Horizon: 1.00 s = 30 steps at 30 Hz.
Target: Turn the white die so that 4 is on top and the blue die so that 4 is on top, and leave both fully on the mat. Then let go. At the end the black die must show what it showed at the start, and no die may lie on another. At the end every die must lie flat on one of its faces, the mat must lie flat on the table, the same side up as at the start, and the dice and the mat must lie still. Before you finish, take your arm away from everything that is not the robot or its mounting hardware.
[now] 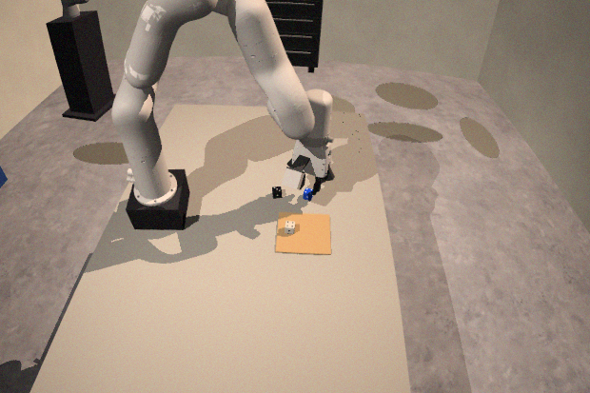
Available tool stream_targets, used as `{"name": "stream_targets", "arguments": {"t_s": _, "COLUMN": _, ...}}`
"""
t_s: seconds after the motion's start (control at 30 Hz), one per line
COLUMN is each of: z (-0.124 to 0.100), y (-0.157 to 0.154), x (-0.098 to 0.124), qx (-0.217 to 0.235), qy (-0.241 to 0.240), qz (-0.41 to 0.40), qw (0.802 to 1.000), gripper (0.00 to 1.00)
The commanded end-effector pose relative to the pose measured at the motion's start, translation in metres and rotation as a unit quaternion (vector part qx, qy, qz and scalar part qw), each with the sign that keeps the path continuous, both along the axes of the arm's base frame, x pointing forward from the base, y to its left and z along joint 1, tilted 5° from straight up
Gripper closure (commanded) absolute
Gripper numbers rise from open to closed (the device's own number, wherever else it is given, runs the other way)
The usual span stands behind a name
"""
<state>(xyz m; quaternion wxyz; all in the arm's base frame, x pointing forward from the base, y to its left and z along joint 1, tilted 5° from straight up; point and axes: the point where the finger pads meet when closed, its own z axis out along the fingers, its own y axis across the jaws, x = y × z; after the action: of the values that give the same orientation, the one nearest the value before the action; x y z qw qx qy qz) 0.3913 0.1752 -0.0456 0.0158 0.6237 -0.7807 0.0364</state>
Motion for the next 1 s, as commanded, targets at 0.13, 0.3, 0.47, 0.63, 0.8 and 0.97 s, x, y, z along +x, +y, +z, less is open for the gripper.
{"name": "stream_targets", "arguments": {"t_s": 0.13, "z": -0.002, "y": 0.0, "x": 0.001, "qx": 0.001, "qy": -0.002, "qz": 0.0, "qw": 1.0, "gripper": 0.58}}
{"name": "stream_targets", "arguments": {"t_s": 0.3, "z": -0.01, "y": 0.0, "x": 0.002, "qx": 0.001, "qy": -0.002, "qz": 0.0, "qw": 1.0, "gripper": 0.58}}
{"name": "stream_targets", "arguments": {"t_s": 0.47, "z": -0.017, "y": -0.001, "x": 0.002, "qx": 0.001, "qy": -0.002, "qz": 0.0, "qw": 1.0, "gripper": 0.58}}
{"name": "stream_targets", "arguments": {"t_s": 0.63, "z": -0.023, "y": -0.001, "x": 0.002, "qx": 0.001, "qy": -0.002, "qz": 0.0, "qw": 1.0, "gripper": 0.58}}
{"name": "stream_targets", "arguments": {"t_s": 0.8, "z": -0.027, "y": -0.001, "x": 0.002, "qx": 0.001, "qy": -0.002, "qz": 0.0, "qw": 1.0, "gripper": 0.58}}
{"name": "stream_targets", "arguments": {"t_s": 0.97, "z": -0.028, "y": -0.001, "x": 0.002, "qx": 0.001, "qy": -0.002, "qz": 0.0, "qw": 1.0, "gripper": 0.58}}
